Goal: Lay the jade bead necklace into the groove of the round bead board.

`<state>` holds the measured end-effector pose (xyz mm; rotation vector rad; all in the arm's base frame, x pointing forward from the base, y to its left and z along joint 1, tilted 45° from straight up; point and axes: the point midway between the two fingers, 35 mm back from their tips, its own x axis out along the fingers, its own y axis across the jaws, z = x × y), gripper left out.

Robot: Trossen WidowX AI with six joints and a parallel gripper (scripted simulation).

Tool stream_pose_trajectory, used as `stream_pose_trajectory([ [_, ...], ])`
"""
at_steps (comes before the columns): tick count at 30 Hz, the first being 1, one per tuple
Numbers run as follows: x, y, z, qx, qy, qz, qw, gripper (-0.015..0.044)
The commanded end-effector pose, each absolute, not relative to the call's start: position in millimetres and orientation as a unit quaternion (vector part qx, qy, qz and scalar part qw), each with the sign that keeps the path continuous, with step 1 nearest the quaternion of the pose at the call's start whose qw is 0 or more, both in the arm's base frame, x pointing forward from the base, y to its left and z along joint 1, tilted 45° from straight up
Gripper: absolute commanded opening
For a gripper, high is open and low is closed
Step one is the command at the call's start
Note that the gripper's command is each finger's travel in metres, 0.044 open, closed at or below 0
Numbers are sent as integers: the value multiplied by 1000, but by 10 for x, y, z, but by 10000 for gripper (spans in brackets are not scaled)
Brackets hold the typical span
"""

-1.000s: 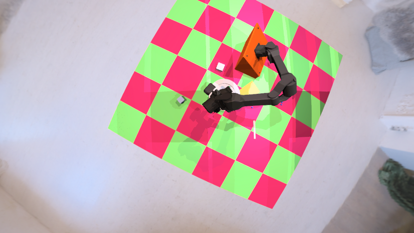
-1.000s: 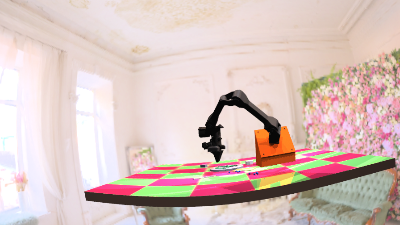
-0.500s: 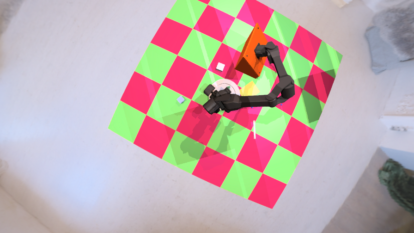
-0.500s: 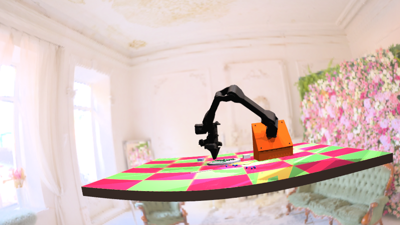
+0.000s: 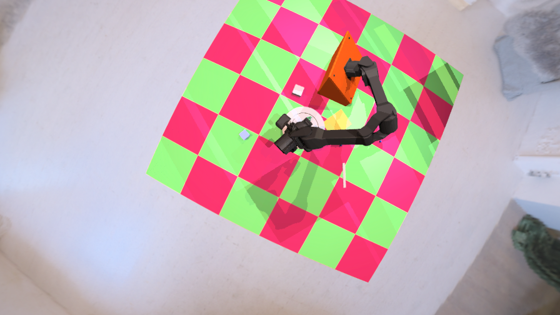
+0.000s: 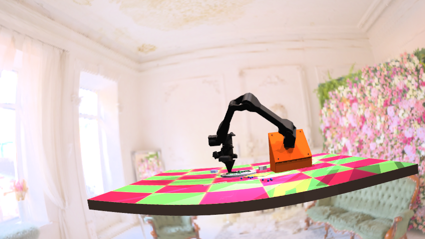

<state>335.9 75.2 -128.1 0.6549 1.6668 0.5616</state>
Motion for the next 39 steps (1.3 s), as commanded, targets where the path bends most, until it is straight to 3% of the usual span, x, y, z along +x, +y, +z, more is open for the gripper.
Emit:
stream_pose_trajectory([
  [1,3362,751,-1279,281,716,242,591,0],
  [39,3352,710,-1235,285,717,241,589,0],
])
